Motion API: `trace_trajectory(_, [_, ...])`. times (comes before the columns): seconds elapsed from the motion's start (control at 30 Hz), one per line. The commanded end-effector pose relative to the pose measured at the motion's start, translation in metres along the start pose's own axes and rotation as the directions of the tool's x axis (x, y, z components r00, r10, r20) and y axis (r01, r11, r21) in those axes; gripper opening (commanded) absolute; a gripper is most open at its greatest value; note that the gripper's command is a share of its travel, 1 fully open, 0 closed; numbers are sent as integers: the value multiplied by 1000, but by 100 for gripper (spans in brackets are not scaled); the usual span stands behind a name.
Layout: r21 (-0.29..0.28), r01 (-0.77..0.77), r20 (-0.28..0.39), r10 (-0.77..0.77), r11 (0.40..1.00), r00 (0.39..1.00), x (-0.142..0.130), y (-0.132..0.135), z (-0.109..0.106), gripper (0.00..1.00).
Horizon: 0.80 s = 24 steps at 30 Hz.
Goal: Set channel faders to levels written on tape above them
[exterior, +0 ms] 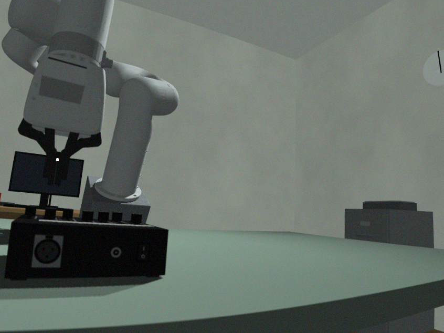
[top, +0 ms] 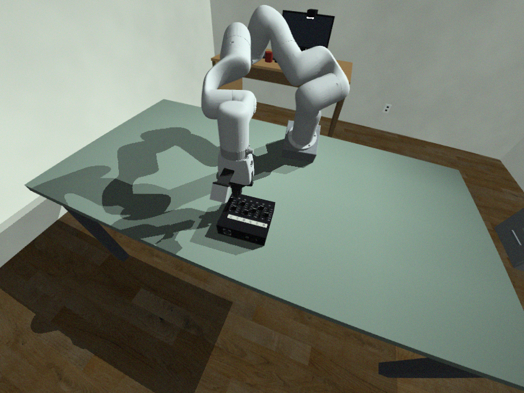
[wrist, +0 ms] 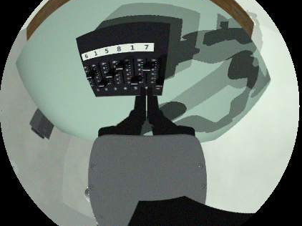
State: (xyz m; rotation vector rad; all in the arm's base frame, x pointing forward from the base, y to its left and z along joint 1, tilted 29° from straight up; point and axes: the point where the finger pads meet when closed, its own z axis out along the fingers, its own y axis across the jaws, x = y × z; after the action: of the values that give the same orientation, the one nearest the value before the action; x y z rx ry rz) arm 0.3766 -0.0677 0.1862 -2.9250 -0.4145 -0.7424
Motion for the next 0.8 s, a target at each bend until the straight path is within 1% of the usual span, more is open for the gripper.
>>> trace_trajectory(0.0, [-1, 0, -1, 0, 1000, 1000, 0, 0, -3, 0])
trace_trajectory(0.4, [-1, 0, -1, 0, 1000, 1000, 0, 0, -3, 0])
trace_trajectory(0.43, [-1, 0, -1, 0, 1000, 1000, 0, 0, -3, 100])
trace_trajectory(0.57, [-1, 0, -1, 0, 1000, 1000, 0, 0, -6, 100])
trace_trajectory(0.73, [-1, 0, -1, 0, 1000, 1000, 0, 0, -19, 100])
trace_trajectory(0.77, [-1, 0, -1, 0, 1000, 1000, 0, 0, -19, 100])
